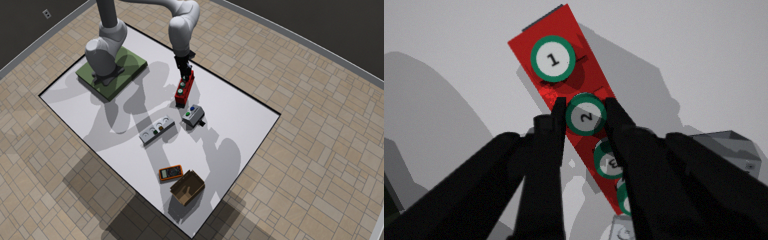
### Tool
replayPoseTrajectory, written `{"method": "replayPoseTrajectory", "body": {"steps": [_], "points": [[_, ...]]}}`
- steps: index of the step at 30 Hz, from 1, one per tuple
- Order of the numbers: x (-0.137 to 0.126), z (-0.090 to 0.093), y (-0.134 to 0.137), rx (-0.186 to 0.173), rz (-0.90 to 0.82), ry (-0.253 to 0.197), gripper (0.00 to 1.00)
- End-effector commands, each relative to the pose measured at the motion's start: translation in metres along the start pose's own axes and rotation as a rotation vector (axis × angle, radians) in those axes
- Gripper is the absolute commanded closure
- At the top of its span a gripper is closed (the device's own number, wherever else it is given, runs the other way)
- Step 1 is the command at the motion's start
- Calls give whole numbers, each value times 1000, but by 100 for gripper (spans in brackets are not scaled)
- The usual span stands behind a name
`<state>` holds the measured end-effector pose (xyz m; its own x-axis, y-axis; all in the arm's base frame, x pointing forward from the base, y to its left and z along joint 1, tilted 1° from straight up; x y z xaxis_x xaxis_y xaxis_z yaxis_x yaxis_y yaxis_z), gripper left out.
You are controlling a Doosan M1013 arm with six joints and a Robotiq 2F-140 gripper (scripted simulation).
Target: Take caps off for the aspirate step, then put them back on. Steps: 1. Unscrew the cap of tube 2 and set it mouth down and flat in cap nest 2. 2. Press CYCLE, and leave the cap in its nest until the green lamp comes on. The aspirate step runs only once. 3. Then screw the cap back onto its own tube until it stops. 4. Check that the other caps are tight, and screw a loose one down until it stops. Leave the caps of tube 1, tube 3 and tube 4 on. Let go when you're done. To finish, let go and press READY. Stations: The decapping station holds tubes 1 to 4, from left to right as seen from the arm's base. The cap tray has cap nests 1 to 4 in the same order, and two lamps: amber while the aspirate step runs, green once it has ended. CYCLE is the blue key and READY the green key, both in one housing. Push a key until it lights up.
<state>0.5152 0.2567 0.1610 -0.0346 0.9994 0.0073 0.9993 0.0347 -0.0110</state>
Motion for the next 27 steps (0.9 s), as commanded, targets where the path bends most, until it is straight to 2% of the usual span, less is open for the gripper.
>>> {"method": "replayPoseTrajectory", "body": {"steps": [1,4,12,14,27], "points": [[0,-1,0,-1,0,1,70],[0,-1,0,-1,0,1,70],[0,-1,0,-1,-399,0,70],[0,-1,0,-1,-399,0,70],[0,-1,0,-1,-1014,-2,70]]}}
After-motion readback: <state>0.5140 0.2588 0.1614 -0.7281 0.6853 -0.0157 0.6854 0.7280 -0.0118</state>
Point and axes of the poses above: the point where the finger pads meet when closed, its own z axis out along the fingers, its own y axis across the jaws, x = y × z, the point moved 7 cm from there along -z, back along the fingers, and after that the axes turned 8 degrees about -z, right-handed, at the moved point
